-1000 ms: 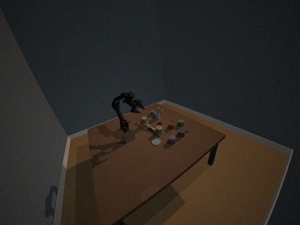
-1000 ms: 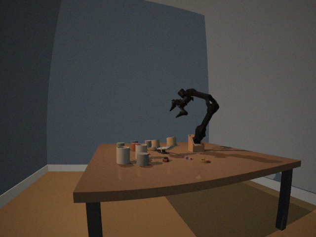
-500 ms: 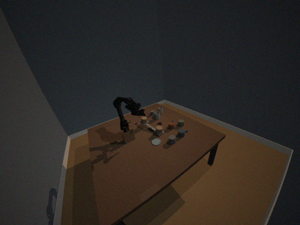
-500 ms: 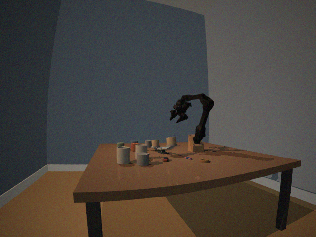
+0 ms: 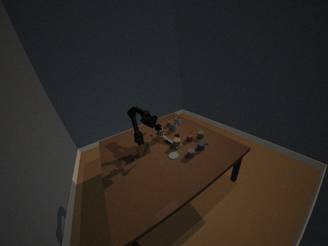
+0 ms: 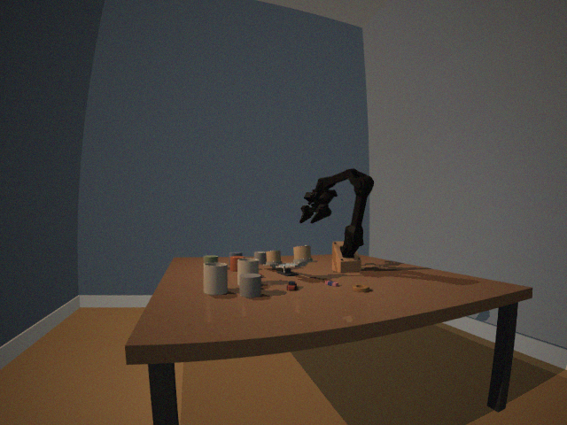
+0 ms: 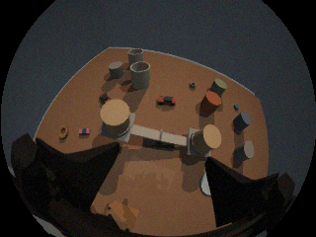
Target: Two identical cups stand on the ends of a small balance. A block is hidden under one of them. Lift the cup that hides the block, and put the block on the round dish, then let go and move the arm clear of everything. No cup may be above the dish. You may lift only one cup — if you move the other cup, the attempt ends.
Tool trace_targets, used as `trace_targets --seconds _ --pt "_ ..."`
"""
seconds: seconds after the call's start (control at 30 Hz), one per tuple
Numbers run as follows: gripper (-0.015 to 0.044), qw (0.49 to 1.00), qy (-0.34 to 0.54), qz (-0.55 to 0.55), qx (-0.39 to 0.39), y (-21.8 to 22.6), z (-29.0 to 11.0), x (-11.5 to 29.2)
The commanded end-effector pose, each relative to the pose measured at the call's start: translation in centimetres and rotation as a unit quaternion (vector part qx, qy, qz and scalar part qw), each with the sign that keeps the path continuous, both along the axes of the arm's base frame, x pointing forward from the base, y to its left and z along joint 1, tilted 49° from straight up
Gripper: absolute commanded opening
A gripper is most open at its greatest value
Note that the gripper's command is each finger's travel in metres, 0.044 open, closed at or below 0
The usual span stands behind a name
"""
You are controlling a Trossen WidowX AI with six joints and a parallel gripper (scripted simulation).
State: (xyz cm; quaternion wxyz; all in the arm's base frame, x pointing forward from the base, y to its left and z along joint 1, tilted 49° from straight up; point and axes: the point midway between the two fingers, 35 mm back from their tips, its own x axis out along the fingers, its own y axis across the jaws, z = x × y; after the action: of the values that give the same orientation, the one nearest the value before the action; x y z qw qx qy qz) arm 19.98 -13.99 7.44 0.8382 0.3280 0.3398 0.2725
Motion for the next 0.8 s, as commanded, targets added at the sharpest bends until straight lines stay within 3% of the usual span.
trace_targets --seconds 0.0,0.37,0.77 --pt "0.0440 0.999 0.029 0.000 0.022 -0.2 -0.4 0.5" --pt "0.0440 0.975 0.197 -0.005 0.101 -0.9 -2.8 3.3" --pt "0.0440 0.912 0.380 -0.033 0.152 -1.1 -6.0 6.7"
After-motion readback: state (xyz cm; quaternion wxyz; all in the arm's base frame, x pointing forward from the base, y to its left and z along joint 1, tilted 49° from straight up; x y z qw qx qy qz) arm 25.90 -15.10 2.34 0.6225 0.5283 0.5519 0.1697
